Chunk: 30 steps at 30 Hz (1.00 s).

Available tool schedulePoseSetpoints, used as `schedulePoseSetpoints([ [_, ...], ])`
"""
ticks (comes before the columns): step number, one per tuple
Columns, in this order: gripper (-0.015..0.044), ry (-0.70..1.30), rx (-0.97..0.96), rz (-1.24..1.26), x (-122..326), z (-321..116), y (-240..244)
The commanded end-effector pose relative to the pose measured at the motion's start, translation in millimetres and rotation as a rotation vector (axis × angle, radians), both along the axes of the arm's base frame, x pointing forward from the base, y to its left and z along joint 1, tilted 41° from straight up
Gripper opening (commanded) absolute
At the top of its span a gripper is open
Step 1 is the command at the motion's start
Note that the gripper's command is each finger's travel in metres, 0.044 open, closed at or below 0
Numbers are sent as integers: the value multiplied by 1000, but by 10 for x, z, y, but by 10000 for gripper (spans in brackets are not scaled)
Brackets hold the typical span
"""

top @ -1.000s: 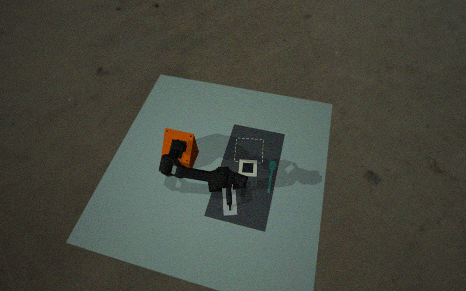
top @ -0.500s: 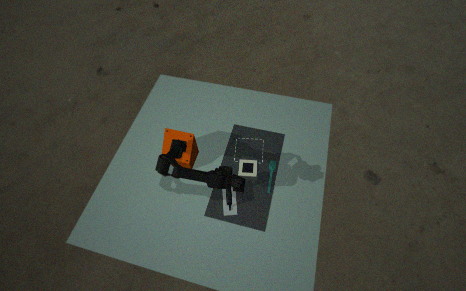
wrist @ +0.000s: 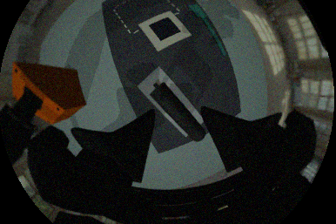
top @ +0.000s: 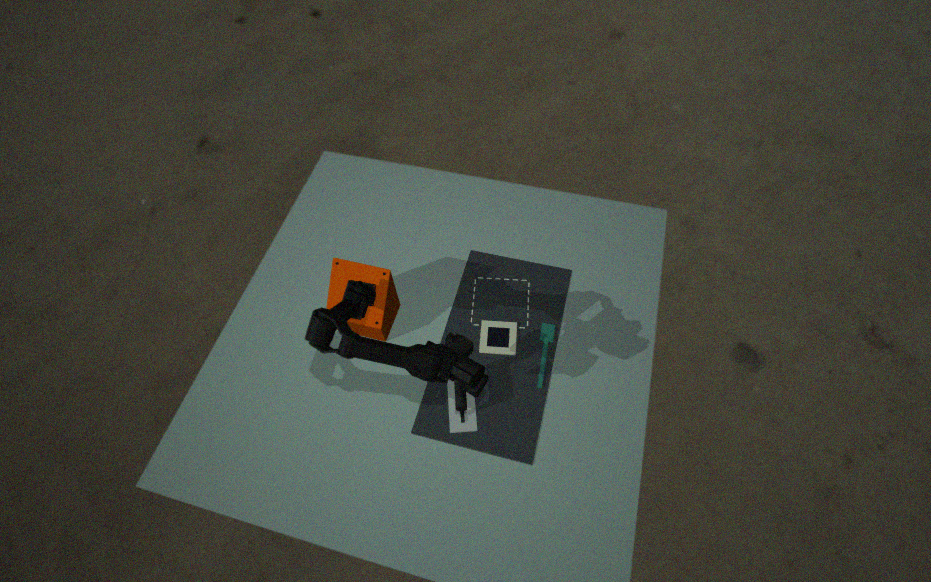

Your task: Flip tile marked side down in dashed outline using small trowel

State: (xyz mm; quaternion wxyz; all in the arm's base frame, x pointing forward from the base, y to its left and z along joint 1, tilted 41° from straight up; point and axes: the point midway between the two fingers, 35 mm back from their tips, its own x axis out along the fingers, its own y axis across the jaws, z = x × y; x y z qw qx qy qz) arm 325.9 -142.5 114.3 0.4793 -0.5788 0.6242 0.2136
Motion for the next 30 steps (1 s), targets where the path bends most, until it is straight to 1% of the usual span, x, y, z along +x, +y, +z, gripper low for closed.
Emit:
schedulePoseSetpoints([
  [1,300,-72,31,-62,-5,13,0],
  [10,300,-217,108,-207,-5,-21,3],
  [19,300,-407,224,-409,-5,-52,6],
  [30,300,-611,383,-670,-107,-64,-23],
])
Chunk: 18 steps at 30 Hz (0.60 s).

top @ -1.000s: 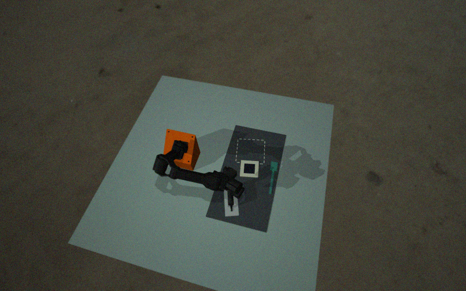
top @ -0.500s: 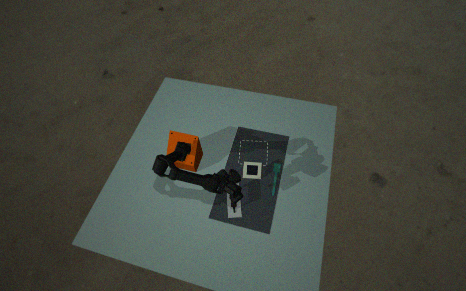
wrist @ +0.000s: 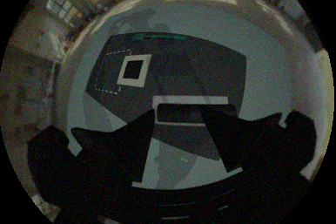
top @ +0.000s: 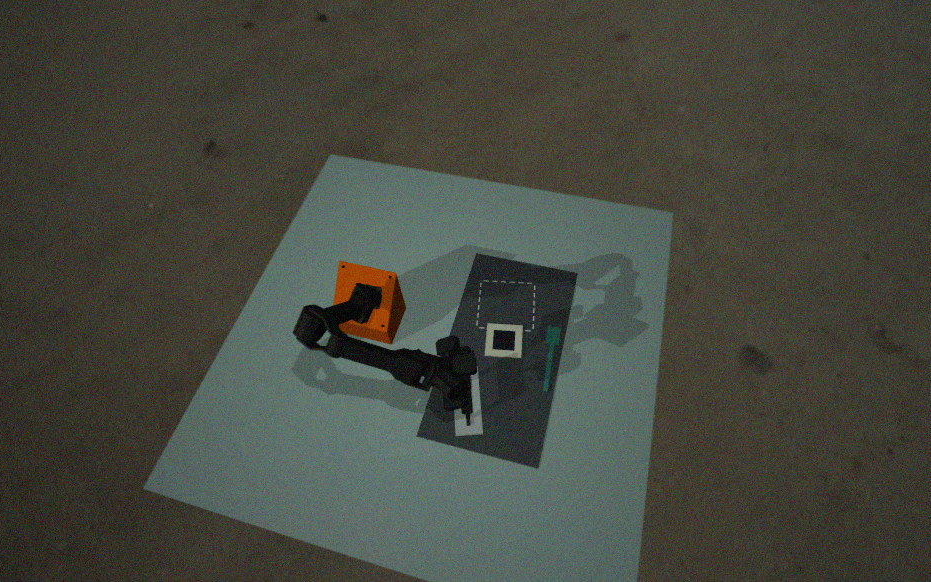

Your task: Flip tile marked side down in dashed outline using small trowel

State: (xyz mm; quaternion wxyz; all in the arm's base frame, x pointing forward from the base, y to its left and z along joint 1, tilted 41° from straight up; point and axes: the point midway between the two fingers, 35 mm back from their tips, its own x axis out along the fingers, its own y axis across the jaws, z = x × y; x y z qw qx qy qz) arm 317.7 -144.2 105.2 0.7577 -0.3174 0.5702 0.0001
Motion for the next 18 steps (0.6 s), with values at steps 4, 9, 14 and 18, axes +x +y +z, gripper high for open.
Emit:
schedulePoseSetpoints([
  [4,300,-136,104,-154,-57,20,-19],
  [9,300,-225,184,-264,-96,14,-33],
  [14,300,-290,227,-343,-98,18,-54],
  [18,300,-358,288,-430,-116,3,-80],
])
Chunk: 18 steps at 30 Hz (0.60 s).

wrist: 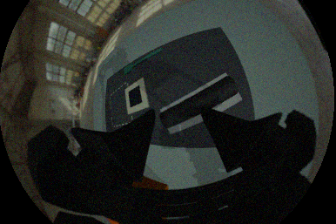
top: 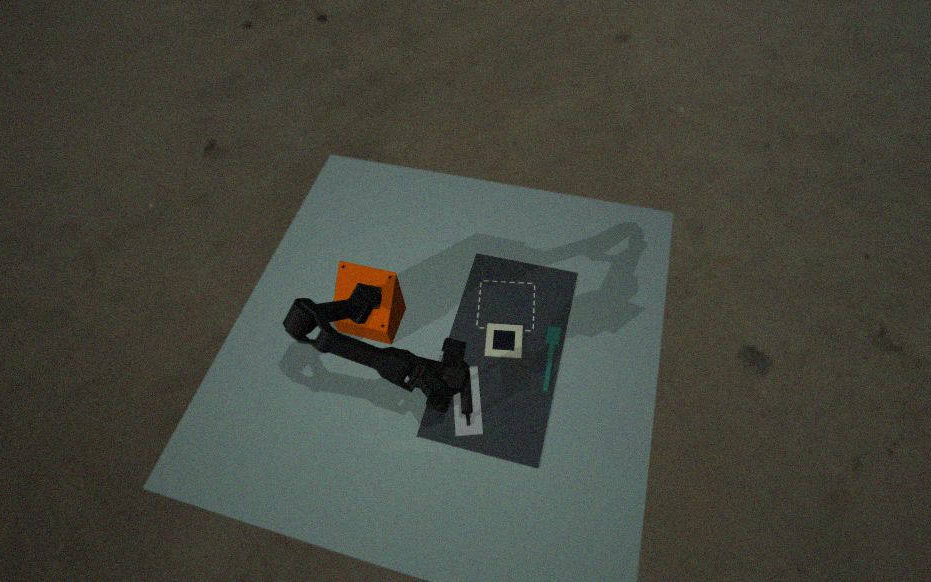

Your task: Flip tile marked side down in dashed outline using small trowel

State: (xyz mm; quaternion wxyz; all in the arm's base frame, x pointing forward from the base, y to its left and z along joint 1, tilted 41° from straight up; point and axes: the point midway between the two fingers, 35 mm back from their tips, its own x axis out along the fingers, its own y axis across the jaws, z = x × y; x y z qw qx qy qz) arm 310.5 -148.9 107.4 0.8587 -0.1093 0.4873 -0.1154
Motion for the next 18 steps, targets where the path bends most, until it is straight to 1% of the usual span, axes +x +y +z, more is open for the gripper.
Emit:
schedulePoseSetpoints([
  [1,300,-56,56,-86,-49,-22,-39],
  [18,300,-362,379,-454,-172,-69,-137],
])
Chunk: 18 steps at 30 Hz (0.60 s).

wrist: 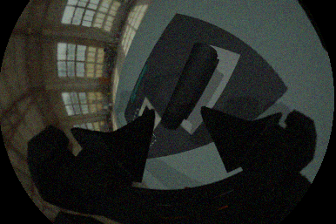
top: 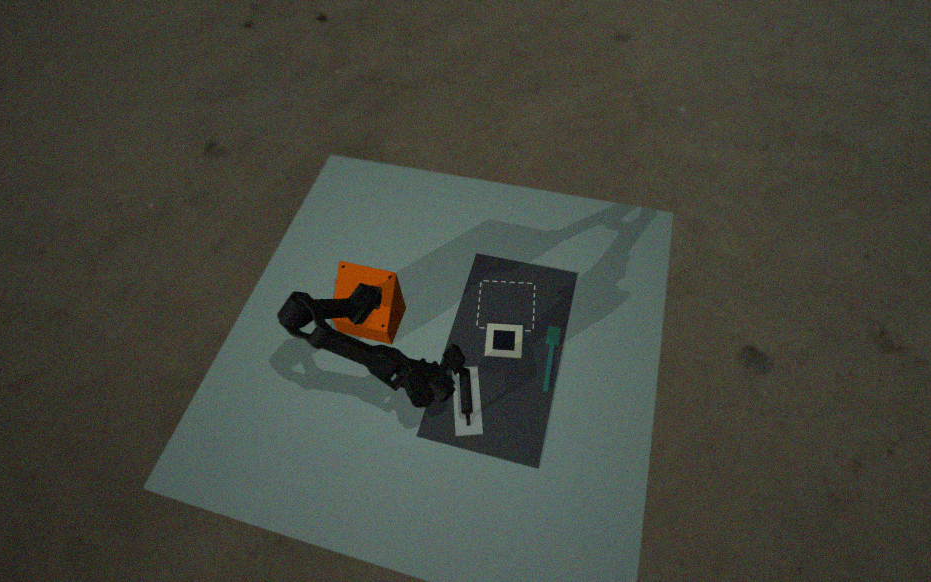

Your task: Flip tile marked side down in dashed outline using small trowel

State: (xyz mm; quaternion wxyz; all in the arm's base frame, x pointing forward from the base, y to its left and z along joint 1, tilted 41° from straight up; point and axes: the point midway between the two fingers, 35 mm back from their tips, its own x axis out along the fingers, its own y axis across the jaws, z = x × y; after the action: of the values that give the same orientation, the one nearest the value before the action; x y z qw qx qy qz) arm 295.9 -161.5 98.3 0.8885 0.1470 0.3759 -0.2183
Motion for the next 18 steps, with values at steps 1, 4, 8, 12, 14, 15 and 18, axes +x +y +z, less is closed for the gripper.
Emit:
schedulePoseSetpoints([
  [1,300,-75,70,-74,-35,20,-16],
  [4,300,-128,130,-131,-62,16,-28],
  [8,300,-198,211,-206,-101,11,-42],
  [12,300,-239,261,-249,-126,9,-49],
  [14,300,-239,261,-249,-126,9,-49],
  [15,300,-239,261,-249,-126,9,-49],
  [18,300,-239,261,-249,-118,4,-53],
])
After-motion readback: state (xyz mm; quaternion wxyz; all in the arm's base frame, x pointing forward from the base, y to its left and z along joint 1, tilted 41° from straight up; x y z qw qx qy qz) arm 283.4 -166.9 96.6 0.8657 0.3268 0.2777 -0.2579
